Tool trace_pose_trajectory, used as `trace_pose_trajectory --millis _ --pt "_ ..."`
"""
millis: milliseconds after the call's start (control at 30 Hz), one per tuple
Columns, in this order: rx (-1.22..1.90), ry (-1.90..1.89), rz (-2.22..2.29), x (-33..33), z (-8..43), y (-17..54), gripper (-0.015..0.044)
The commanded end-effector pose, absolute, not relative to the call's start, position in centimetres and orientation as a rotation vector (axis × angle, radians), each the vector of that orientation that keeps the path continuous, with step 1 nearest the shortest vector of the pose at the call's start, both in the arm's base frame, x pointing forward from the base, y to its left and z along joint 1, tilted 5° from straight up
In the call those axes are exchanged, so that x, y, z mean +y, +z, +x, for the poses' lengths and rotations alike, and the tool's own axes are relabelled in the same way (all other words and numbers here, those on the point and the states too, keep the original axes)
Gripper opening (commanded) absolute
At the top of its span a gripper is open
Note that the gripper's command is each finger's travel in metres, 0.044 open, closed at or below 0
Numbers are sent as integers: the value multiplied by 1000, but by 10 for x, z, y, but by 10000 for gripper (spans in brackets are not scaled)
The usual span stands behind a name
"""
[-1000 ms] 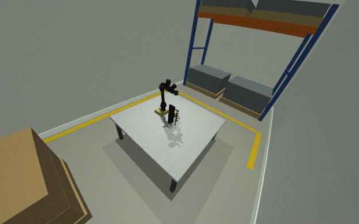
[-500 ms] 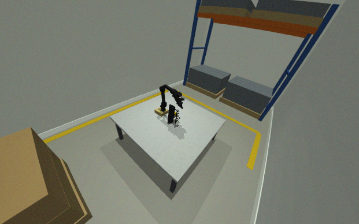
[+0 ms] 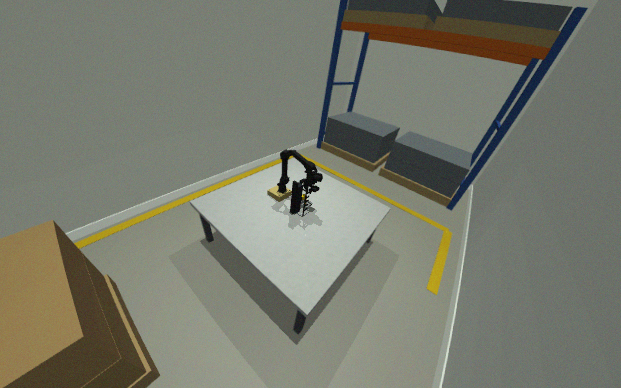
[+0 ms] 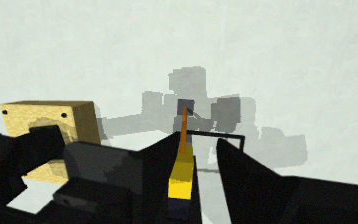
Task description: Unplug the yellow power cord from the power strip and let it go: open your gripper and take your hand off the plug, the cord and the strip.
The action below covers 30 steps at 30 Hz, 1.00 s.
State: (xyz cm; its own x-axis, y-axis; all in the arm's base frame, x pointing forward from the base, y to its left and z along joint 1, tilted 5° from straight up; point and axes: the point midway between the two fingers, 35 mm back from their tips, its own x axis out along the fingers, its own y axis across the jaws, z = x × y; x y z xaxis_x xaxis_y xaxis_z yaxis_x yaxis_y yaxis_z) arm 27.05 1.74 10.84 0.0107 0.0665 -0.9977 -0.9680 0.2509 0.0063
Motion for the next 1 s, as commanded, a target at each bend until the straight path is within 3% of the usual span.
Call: trace_pose_trajectory --millis 0,967 --pt "1314 1118 -1007 19 259 101 160" --pt "1316 1116 -1008 -15 253 100 160"
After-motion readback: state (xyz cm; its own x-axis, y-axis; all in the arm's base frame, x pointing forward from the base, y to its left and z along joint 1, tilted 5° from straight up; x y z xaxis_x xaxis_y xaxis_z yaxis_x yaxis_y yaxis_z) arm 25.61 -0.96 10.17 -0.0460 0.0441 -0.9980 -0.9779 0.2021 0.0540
